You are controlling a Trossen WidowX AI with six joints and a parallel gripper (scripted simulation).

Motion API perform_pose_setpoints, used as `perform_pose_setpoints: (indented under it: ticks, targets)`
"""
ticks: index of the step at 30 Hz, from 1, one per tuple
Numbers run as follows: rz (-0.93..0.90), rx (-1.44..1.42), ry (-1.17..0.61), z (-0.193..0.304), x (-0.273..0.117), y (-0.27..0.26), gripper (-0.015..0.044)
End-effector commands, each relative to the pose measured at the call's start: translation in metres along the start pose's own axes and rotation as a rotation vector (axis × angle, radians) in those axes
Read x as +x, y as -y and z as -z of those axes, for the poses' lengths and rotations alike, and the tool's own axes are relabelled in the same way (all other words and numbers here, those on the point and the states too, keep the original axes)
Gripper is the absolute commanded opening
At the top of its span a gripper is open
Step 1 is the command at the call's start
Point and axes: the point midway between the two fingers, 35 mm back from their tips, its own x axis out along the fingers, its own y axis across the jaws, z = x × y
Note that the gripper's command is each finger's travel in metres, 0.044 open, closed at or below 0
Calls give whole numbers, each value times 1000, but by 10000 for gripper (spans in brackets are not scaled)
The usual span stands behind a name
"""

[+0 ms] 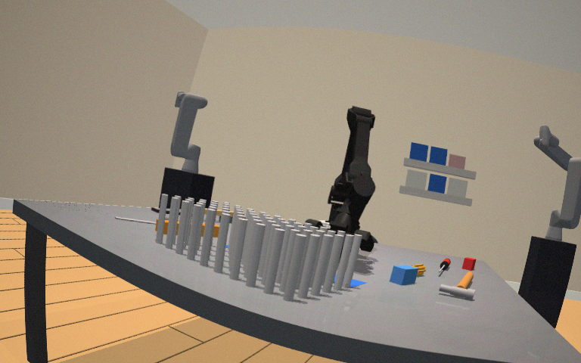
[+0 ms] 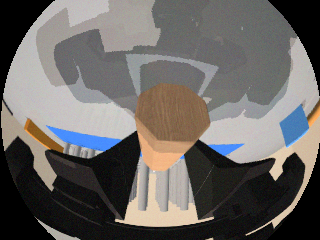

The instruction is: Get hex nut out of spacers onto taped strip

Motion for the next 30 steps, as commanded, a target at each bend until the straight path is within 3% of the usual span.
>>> perform_pose_setpoints:
  ticks: [1, 30]
  targets:
    - [0, 2, -1, -3, -3, 0, 0]
    - [0, 2, 2, -21, -14, 0, 0]
